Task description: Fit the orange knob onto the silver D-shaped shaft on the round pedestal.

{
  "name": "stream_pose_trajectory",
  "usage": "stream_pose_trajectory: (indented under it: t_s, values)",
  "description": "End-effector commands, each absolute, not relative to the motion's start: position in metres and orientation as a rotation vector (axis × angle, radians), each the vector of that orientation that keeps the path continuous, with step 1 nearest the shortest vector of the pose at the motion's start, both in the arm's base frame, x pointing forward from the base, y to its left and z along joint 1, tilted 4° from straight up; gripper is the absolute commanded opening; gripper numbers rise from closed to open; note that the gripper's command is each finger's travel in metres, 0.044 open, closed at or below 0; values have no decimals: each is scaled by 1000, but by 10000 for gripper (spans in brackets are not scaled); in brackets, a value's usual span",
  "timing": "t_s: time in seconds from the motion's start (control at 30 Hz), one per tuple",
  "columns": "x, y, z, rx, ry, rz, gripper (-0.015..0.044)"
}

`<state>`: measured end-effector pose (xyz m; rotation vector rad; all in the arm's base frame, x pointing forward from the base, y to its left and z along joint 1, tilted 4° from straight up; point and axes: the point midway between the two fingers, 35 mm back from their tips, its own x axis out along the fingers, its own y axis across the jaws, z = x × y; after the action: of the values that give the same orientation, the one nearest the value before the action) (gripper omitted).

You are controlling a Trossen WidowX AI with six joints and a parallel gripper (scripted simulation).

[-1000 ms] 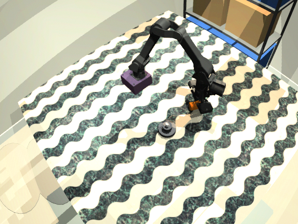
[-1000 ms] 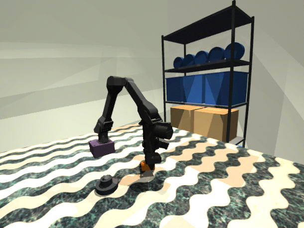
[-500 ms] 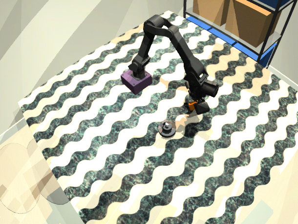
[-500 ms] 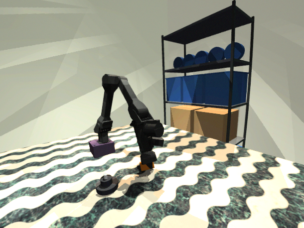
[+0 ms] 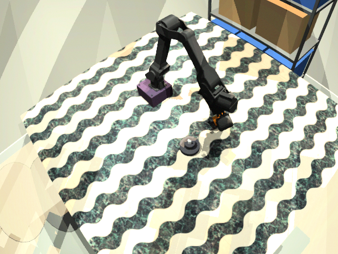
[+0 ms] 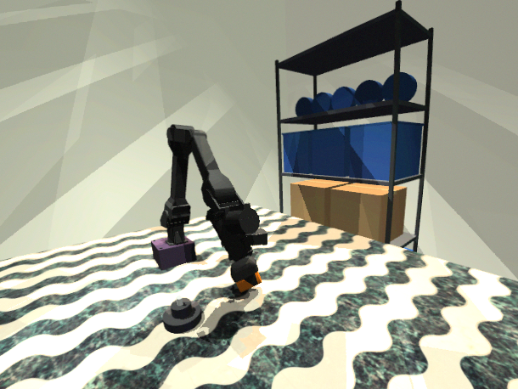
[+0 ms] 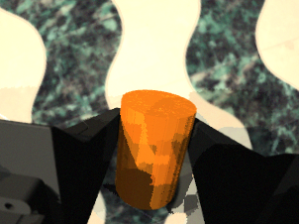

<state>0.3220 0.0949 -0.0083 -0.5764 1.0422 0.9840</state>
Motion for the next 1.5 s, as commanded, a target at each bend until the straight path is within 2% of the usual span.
stream_pose_trajectory:
  t_s: [0.0, 1.47]
  values:
    - [320, 91, -6, -553, 988, 994, 180]
    - [299, 52, -10, -191, 394, 1073, 180]
